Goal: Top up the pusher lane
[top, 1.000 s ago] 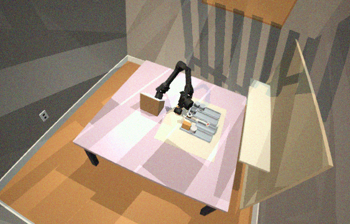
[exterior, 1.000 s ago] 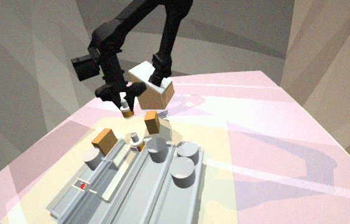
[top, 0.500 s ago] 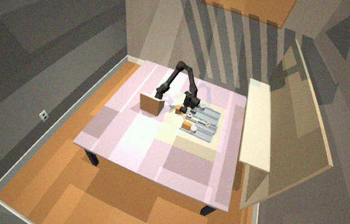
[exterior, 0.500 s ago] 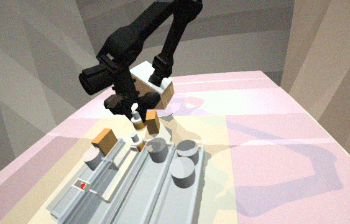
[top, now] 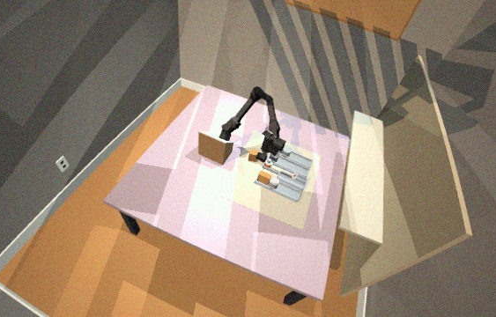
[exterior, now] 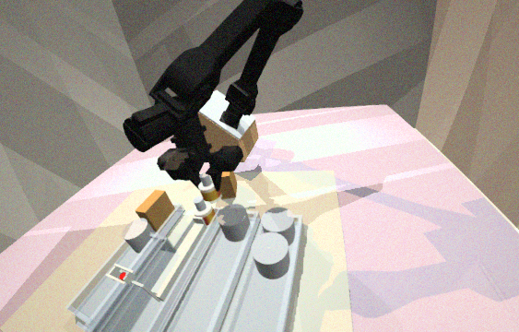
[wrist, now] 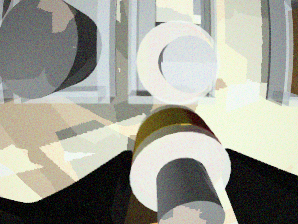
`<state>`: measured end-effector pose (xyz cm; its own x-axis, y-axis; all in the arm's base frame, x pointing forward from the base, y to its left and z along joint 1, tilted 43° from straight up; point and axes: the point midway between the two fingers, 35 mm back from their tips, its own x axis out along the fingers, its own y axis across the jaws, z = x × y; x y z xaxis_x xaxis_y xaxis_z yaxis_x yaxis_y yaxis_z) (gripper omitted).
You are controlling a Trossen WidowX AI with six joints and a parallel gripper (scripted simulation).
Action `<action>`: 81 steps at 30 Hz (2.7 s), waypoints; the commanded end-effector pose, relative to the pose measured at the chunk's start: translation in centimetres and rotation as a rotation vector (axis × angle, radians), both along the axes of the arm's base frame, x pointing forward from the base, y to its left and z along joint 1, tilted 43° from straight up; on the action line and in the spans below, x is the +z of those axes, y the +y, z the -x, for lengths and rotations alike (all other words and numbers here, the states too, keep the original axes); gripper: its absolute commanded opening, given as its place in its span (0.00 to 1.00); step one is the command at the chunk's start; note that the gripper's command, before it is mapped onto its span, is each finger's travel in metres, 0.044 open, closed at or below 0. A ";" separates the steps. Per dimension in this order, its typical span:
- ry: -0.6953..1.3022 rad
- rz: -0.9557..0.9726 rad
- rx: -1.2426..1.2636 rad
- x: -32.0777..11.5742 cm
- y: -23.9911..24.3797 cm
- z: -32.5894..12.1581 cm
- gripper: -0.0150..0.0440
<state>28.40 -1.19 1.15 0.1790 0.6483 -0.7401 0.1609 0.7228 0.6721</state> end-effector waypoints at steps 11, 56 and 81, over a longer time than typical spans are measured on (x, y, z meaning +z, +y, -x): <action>0.014 -0.010 -0.005 -0.6 0.4 -0.1 0.25; 0.012 -0.010 -0.005 -0.6 0.0 -1.9 0.25; 0.012 -0.010 -0.005 -0.6 -0.3 -3.0 0.25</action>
